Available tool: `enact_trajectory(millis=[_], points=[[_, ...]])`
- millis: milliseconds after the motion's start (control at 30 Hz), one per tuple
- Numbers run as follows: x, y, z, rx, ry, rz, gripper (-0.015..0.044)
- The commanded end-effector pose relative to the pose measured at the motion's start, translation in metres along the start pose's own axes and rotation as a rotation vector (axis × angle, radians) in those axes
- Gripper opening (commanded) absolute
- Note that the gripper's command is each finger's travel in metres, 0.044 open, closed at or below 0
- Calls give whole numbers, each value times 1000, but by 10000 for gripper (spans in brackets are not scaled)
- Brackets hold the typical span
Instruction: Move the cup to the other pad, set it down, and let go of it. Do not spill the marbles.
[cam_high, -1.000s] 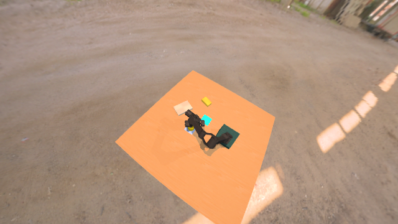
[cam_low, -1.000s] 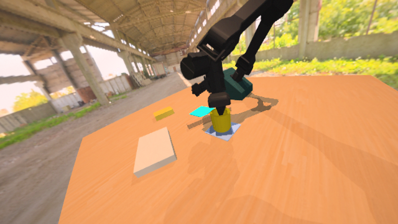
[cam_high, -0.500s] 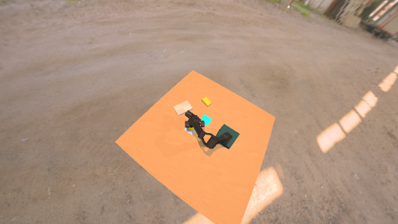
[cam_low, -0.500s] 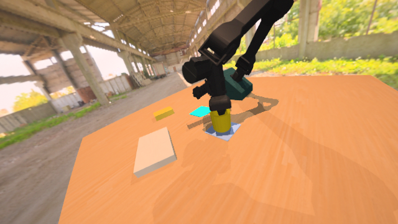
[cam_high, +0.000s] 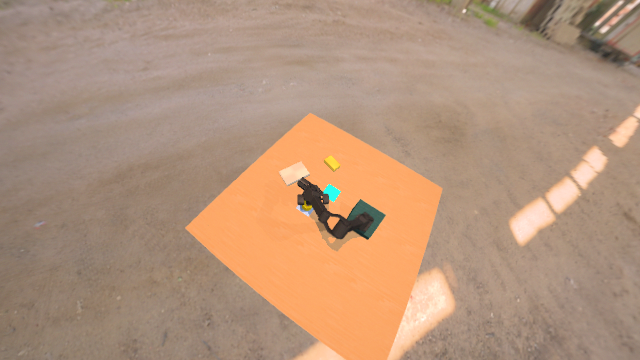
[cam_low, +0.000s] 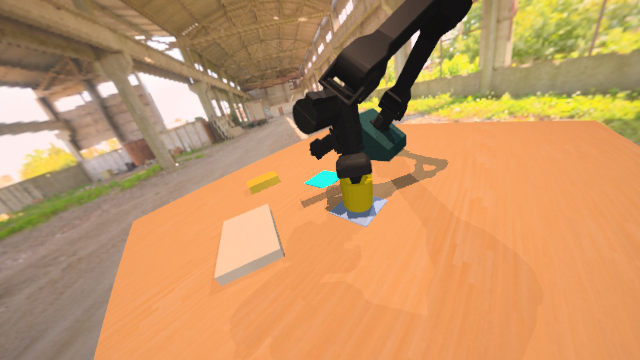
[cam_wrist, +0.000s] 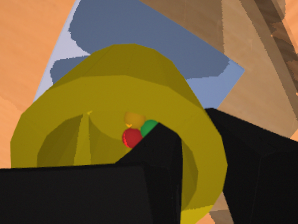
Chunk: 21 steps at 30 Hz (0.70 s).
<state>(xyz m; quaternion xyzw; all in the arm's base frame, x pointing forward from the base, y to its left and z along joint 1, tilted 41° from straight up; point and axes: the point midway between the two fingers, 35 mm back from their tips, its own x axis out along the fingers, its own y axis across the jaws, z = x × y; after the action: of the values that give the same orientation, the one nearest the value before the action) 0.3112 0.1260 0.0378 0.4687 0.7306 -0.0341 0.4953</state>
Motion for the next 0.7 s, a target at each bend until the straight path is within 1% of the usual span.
enact_trajectory(millis=[0,67,233,533,667], points=[[0,0,0,-1,0,0,20],[0,0,0,-1,0,0,0],[-9,0,1,1,0,0,0],[-45,-3,0,7,3,2,0],[-48,-3,0,7,4,2,0]])
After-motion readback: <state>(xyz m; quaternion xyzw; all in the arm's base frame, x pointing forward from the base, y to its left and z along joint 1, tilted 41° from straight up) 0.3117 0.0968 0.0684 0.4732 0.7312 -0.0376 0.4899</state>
